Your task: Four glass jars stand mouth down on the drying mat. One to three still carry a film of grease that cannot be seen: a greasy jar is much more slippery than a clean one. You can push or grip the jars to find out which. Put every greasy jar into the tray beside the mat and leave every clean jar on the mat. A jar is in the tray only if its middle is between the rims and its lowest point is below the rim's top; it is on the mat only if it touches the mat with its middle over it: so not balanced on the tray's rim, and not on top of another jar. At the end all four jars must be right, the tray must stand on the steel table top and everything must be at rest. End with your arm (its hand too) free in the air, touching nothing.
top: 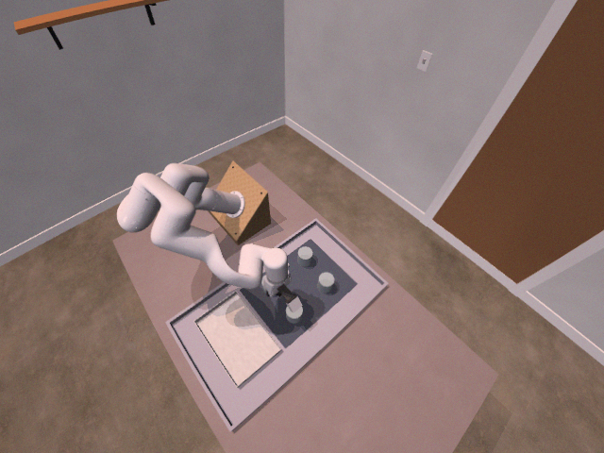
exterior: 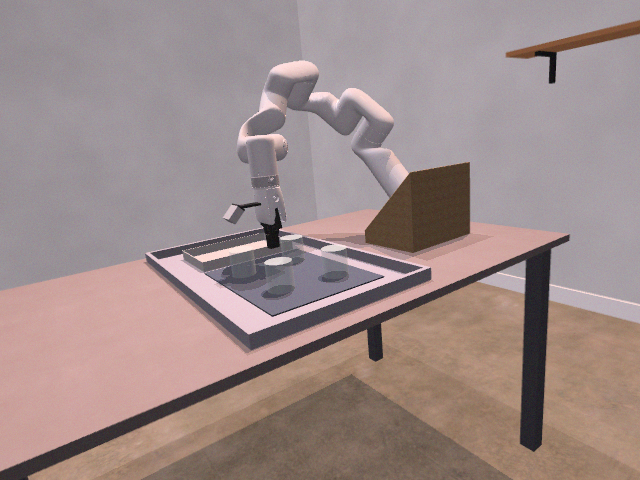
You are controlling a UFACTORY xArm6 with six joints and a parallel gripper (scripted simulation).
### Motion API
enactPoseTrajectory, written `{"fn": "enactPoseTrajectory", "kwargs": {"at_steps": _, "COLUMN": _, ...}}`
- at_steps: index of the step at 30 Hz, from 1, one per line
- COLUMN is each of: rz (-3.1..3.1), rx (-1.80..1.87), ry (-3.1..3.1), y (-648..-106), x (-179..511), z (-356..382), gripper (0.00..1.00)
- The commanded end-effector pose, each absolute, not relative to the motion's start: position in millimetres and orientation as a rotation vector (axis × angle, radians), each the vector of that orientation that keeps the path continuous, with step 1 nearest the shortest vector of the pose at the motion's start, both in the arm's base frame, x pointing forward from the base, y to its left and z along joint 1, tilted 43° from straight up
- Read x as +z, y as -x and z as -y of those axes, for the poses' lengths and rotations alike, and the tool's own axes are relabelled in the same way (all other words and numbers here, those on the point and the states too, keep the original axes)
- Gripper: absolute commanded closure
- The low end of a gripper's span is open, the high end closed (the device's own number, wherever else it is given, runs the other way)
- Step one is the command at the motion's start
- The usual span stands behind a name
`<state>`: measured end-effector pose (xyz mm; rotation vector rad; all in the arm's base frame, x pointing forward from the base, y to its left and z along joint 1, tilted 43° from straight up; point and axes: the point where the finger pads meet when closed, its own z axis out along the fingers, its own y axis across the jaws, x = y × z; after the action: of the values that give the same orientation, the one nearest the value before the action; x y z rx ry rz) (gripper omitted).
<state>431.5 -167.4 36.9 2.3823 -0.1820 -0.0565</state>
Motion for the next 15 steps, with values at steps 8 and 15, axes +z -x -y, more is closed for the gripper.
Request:
{"fn": "enactPoseTrajectory", "kwargs": {"at_steps": 8, "rz": 0.181, "rx": -0.05, "ry": -2.383, "y": -440.0, "x": 93.2, "z": 115.5, "gripper": 1.0}}
{"fn": "enactPoseTrajectory", "kwargs": {"at_steps": 15, "rz": 0.181, "rx": -0.05, "ry": -2.383, "y": -443.1, "x": 70.5, "z": 91.5, "gripper": 1.0}}
